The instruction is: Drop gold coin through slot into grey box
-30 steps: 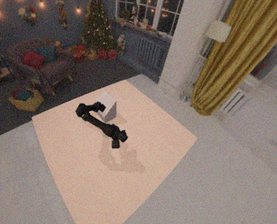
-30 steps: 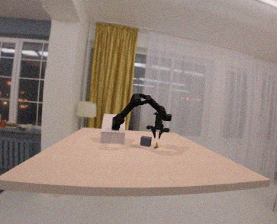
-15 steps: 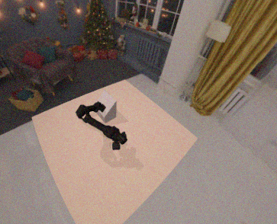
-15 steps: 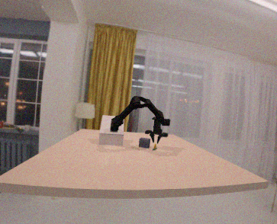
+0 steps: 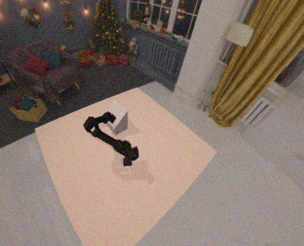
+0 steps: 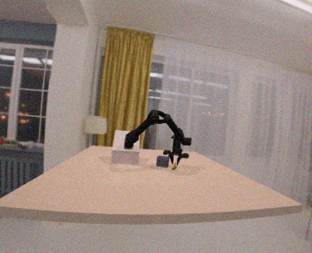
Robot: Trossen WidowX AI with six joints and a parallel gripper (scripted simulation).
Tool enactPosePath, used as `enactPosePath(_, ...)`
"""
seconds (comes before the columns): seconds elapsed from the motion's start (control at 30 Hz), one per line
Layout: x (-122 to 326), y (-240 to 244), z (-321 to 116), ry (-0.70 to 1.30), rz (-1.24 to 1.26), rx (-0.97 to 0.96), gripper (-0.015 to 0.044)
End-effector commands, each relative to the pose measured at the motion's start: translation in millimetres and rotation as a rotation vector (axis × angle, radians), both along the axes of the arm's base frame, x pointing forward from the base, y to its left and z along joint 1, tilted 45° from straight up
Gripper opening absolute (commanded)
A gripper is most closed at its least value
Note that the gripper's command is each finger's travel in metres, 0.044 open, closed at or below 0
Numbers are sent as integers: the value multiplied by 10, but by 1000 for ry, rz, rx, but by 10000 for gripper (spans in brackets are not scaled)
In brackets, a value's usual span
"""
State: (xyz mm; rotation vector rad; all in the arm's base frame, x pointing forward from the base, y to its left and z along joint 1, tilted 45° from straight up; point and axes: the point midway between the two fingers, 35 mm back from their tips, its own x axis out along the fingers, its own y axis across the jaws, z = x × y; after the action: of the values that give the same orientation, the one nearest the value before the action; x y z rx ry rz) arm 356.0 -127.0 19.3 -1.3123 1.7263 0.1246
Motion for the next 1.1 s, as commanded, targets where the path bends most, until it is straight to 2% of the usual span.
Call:
enactPosePath(0.0, -5, -36, -45, 5, 6, -2, 161)
enactPosePath(0.27, -10, -112, -117, 5, 6, -4, 161)
enactPosePath(0.47, -10, -112, -117, 5, 6, -4, 3)
enactPosePath(1.07, 13, 28, 8, 5, 6, 0, 0)
